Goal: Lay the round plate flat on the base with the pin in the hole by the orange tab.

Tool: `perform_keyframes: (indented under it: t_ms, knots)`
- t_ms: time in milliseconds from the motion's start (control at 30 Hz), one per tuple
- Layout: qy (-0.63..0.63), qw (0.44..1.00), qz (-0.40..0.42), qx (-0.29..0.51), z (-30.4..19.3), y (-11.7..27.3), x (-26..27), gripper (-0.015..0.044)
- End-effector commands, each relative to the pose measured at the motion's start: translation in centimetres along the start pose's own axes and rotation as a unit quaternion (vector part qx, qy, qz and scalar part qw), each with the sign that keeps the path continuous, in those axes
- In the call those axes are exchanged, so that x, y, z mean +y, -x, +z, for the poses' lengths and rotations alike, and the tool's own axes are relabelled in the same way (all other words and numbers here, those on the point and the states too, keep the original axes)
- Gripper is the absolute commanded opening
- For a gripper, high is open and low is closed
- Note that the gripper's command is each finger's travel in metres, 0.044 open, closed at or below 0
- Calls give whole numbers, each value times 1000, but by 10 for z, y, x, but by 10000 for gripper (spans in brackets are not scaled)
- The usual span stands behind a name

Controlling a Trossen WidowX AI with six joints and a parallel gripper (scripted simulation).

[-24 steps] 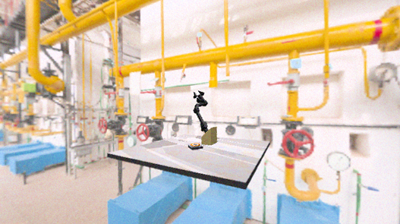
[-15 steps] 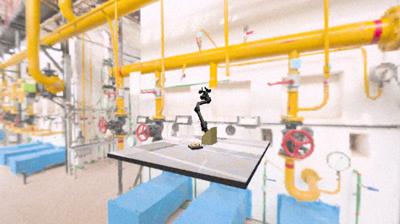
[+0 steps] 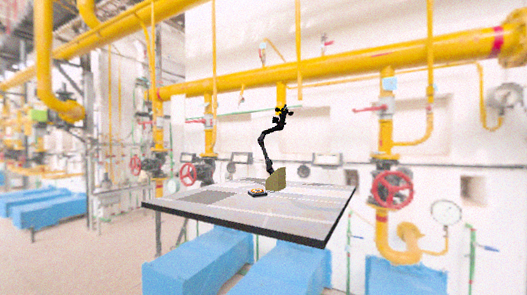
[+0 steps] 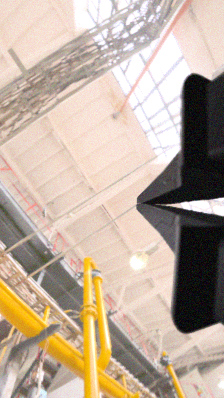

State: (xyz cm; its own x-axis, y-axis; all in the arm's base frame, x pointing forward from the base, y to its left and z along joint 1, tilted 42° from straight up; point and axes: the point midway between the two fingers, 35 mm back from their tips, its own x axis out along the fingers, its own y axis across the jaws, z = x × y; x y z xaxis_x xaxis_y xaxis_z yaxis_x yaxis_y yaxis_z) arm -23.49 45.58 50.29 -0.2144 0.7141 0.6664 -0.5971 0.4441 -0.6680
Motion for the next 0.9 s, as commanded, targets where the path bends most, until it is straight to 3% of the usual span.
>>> perform_keyframes:
  t_ms: [0, 233, 300, 500, 567, 700, 867]
  knots:
    - [-2, 998, 35, 59, -55, 2, 18, 0]
    - [-28, 965, 83, 246, -216, 40, 30, 0]
    - [-45, 960, 85, 262, -230, 48, 33, 0]
    - [-83, 890, 91, 438, -358, 125, 27, 0]
    - [-87, 875, 89, 467, -377, 141, 23, 0]
    - [-101, 801, 69, 586, -447, 217, 2, 0]
    - [-113, 718, 34, 686, -495, 298, -25, 0]
